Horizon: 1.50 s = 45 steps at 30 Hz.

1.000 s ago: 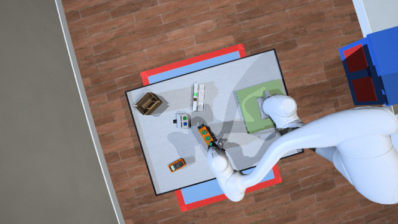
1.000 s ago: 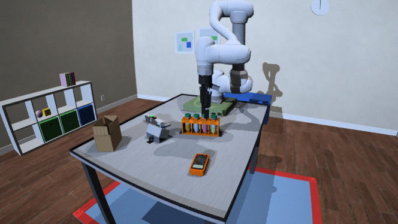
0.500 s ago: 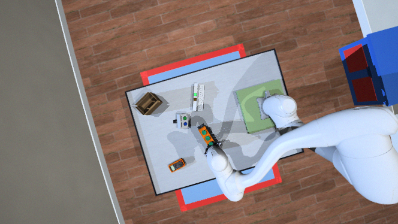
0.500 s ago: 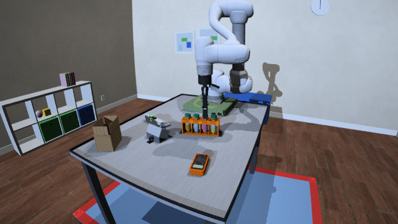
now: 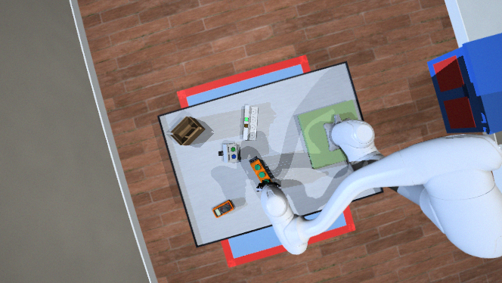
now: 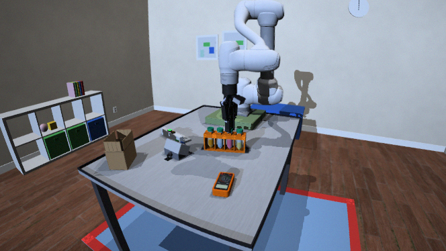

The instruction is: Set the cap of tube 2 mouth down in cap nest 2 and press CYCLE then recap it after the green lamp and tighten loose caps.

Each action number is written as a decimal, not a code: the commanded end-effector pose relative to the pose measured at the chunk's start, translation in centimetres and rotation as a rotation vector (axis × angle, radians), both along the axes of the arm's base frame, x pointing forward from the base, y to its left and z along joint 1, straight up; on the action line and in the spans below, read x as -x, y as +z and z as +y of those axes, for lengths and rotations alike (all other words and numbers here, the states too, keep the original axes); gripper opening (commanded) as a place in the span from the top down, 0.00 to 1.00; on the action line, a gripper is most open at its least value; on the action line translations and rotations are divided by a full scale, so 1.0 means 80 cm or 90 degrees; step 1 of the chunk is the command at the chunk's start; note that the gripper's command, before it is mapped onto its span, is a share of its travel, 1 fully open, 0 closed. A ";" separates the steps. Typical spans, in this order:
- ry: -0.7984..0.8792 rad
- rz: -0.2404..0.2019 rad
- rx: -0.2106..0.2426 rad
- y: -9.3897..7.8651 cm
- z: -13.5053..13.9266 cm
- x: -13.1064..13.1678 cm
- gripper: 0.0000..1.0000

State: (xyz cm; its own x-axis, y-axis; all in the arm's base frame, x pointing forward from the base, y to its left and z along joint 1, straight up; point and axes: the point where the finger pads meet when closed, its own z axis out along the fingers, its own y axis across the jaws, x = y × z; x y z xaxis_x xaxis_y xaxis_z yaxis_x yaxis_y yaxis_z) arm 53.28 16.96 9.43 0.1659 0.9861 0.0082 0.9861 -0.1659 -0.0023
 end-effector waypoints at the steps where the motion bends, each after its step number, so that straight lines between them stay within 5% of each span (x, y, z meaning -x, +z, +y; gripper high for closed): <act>1: -0.028 -0.001 0.005 0.000 0.000 -0.001 0.70; 4: -0.028 -0.001 0.005 0.000 0.000 -0.001 0.70; 5: -0.028 -0.001 0.005 0.000 0.000 -0.001 0.59; 19: 0.029 -0.001 0.008 0.001 0.000 -0.001 0.59; 45: 0.634 -0.004 0.003 0.001 0.000 -0.002 0.59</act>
